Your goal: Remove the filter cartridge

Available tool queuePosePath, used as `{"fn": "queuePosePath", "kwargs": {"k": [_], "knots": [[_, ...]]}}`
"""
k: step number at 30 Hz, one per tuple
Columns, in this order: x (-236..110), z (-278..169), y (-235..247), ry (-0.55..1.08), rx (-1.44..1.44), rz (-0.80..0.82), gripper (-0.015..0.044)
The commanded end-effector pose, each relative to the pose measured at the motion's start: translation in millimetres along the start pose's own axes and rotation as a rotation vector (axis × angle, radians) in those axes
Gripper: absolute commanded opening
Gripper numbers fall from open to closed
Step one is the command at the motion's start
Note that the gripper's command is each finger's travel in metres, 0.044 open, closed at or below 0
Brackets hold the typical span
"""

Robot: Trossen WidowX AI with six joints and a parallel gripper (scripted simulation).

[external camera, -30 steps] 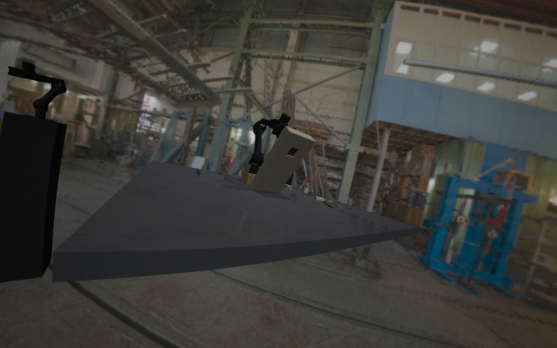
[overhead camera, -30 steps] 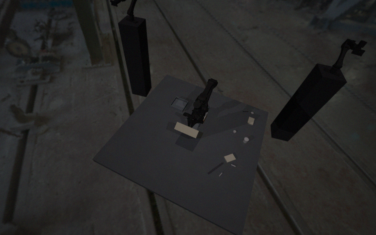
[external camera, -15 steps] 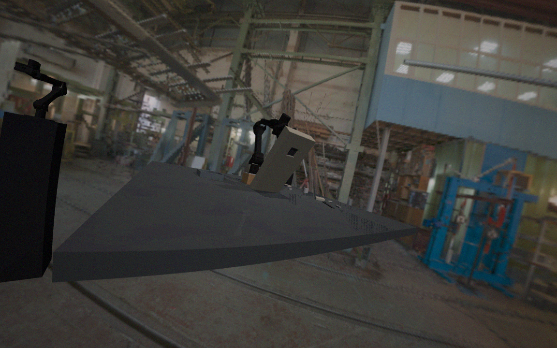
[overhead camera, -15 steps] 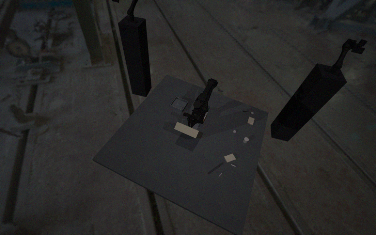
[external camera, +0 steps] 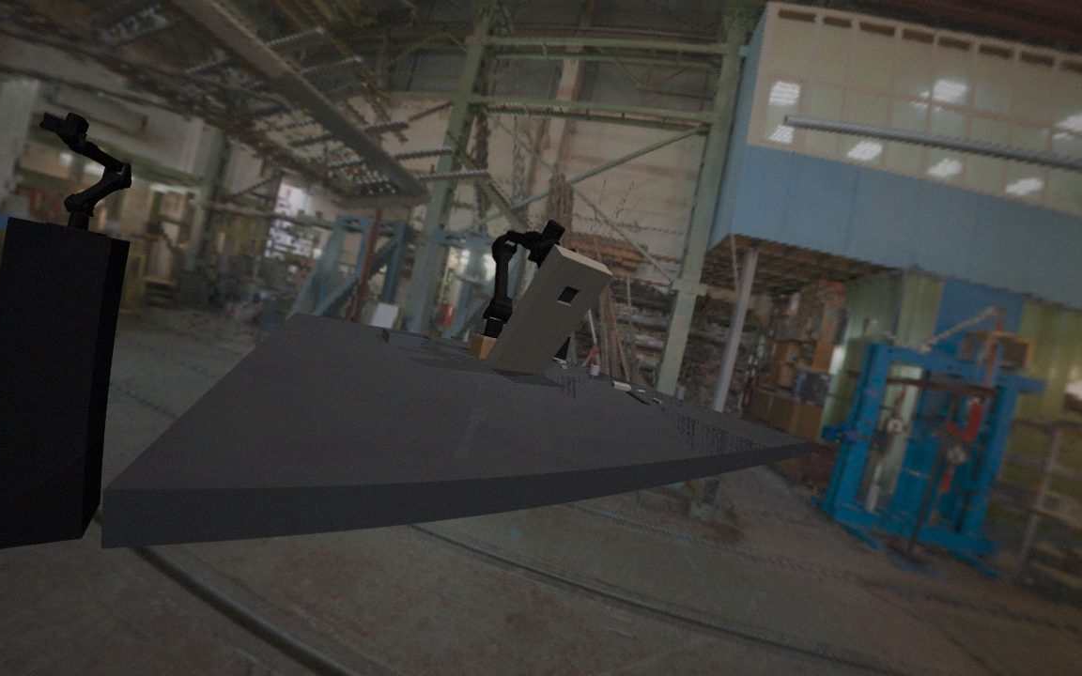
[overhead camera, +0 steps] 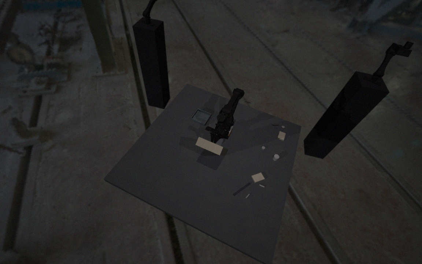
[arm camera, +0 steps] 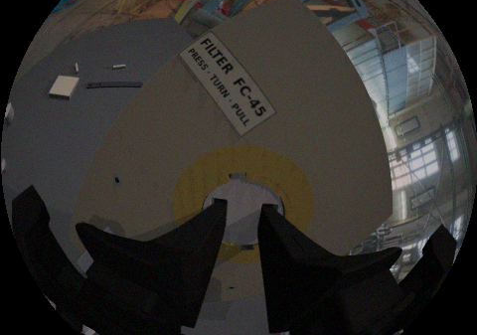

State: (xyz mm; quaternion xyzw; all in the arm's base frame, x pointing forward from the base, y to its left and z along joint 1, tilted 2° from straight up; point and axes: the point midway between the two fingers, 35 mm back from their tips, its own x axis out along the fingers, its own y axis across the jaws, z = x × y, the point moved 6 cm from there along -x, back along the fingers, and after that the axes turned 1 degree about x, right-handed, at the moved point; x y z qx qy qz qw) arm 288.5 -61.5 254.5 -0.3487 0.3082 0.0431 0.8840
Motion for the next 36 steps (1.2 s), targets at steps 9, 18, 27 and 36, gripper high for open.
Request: {"fn": "queuePosePath", "kwargs": {"k": [9, 18, 27, 36], "knots": [[7.7, -0.6, -0.7, 0.004, 0.302, -0.004, 0.0000], [8.7, -0.7, -0.8, 0.004, 0.613, -0.005, 0.0000], [9.0, -0.7, -0.8, 0.003, 0.927, -0.005, 0.0000], [8.9, -0.7, -0.8, 0.002, 1.241, -0.006, 0.0000]]}}
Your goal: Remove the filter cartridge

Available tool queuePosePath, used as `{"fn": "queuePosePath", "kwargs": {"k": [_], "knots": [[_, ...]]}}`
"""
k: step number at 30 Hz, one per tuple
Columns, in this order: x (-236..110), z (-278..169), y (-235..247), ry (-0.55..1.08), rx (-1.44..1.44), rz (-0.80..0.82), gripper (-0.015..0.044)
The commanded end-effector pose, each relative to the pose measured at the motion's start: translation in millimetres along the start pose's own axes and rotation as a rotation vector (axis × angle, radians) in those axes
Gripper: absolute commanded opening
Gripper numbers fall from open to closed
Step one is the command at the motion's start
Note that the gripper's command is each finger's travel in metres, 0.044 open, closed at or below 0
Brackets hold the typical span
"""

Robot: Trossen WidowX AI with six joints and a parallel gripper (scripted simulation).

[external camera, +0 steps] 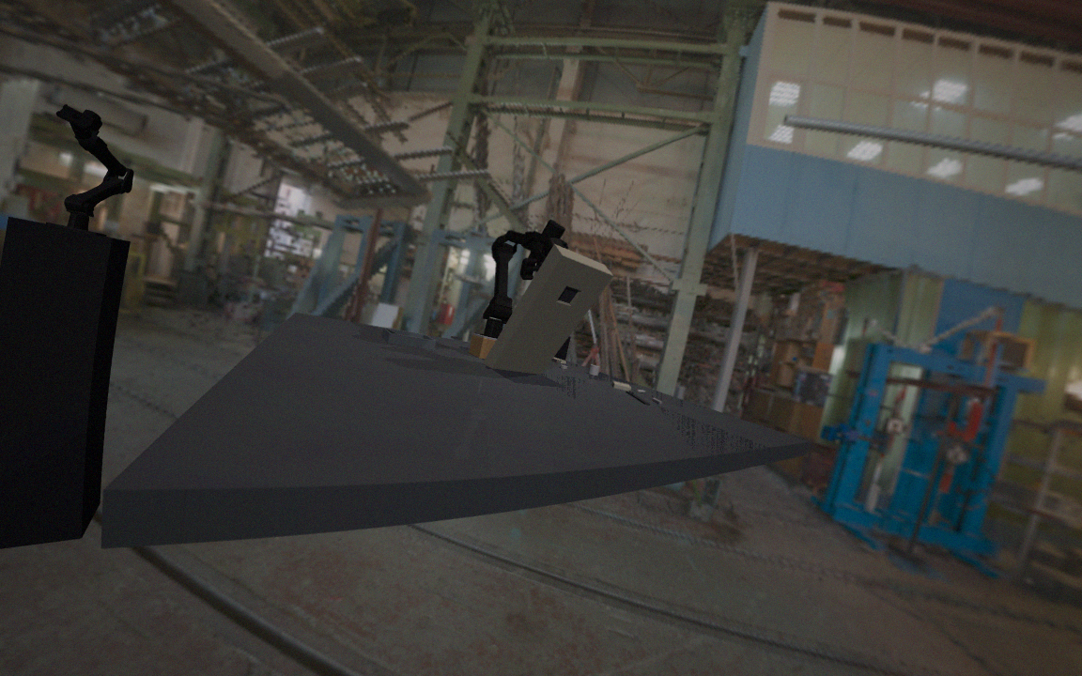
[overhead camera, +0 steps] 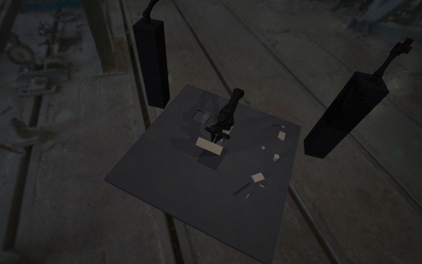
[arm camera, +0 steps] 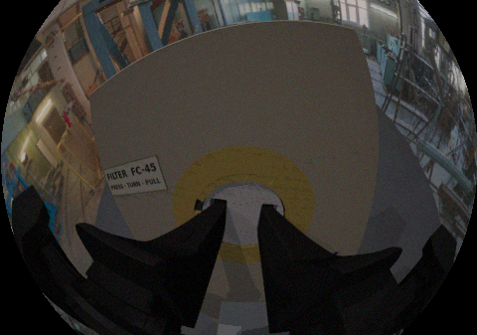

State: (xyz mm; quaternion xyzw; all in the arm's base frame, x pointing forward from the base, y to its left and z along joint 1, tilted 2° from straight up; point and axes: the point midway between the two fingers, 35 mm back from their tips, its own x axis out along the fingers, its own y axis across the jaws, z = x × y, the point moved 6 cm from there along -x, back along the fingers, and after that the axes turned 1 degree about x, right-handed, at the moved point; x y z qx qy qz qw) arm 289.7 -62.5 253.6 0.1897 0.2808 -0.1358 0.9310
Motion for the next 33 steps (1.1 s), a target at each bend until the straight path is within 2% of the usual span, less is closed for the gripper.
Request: {"fn": "queuePosePath", "kwargs": {"k": [1, 7, 13, 33], "knots": [[7.3, 0.1, -0.2, 0.003, 0.120, 0.001, 0.0000], [7.2, 0.1, -0.2, 0.003, 0.325, 0.001, 0.0000], [8.1, 0.1, -0.1, 0.003, 0.236, 0.001, 0.0000], [8.1, 0.1, -0.1, 0.003, 0.236, 0.001, 0.0000]]}}
